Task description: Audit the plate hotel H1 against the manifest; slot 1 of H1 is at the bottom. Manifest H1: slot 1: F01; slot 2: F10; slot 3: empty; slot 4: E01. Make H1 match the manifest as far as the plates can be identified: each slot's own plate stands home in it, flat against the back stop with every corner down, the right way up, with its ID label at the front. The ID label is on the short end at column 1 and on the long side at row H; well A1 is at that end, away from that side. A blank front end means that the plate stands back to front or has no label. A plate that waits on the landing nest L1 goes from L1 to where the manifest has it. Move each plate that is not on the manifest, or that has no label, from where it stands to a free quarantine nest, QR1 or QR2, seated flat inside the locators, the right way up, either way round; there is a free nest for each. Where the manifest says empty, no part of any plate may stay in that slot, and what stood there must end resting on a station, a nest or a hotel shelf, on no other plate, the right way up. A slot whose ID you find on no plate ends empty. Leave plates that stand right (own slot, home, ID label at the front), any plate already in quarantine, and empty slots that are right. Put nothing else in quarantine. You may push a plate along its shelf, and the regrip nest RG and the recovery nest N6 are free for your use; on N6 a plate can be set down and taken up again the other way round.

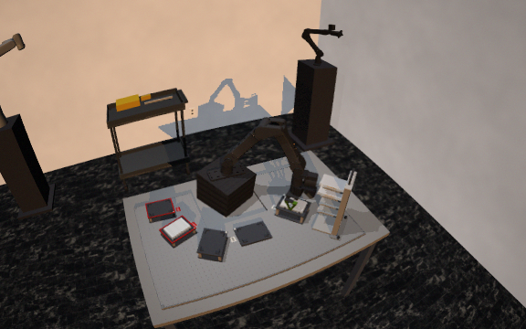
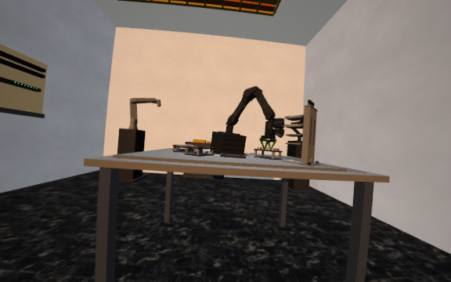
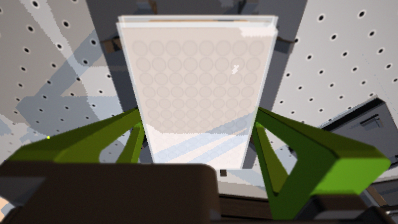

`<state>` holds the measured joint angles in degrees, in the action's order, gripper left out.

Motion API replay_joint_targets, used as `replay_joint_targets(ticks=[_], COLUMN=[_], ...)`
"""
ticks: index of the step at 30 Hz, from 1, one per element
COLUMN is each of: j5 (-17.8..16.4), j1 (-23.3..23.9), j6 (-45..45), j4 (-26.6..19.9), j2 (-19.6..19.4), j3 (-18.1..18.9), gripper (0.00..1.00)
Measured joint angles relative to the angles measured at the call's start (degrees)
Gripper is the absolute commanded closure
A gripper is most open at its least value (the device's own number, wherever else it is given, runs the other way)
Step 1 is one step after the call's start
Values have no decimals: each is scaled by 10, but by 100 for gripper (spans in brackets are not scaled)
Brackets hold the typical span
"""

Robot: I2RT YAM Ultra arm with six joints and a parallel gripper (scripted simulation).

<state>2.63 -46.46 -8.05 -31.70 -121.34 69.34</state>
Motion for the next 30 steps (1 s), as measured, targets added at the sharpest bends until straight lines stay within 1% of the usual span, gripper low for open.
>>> replay_joint_targets(ticks=[12,30], j5=[0,0], j1=[0,-2], j6=[0,-1], j4=[-7,-38], j2=[7,30], j3=[0,1], gripper=[14,14])
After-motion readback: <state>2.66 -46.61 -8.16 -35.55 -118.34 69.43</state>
